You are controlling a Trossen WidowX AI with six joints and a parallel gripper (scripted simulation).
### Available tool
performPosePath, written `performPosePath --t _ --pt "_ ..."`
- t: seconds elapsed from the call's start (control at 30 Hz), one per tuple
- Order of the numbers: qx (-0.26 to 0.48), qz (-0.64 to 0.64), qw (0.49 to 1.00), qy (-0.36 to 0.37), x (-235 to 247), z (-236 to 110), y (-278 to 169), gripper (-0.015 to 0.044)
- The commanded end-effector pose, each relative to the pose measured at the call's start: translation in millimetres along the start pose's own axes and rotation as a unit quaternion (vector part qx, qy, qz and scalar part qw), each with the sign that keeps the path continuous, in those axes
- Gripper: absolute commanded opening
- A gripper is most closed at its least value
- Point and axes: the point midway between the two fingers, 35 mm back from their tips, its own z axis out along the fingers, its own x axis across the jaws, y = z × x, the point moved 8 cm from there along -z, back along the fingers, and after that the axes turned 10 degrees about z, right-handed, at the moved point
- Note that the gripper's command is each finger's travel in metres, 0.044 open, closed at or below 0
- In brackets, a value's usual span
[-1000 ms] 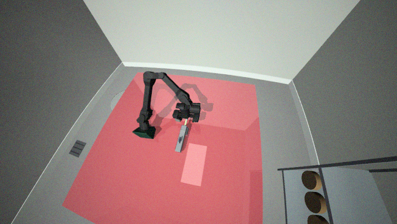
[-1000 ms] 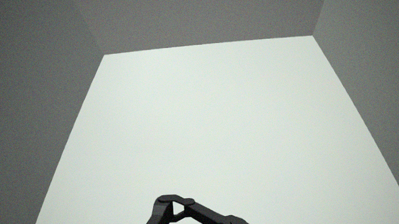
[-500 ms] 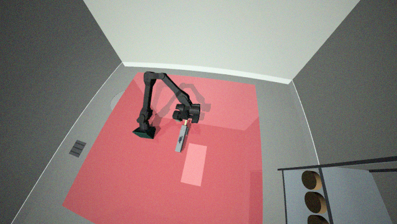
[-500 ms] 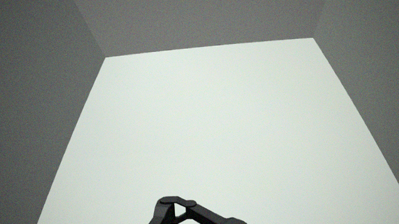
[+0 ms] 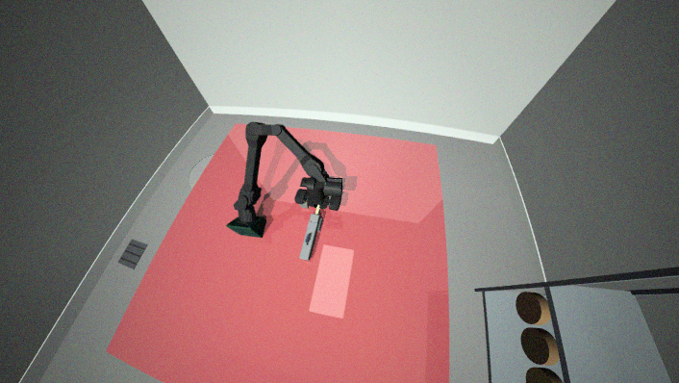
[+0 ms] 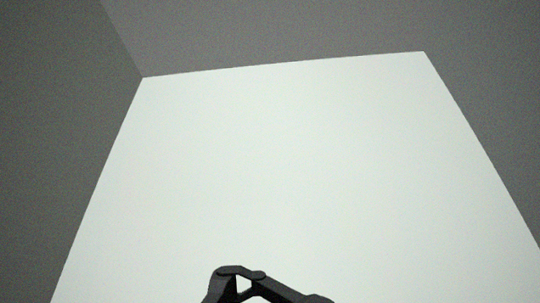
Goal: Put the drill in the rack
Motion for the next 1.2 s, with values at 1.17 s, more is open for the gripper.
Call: performPosePath --t 1.17 --pt "-0.002 -0.001 1.0 0.001 0.8 -4.3 -0.3 0.0"
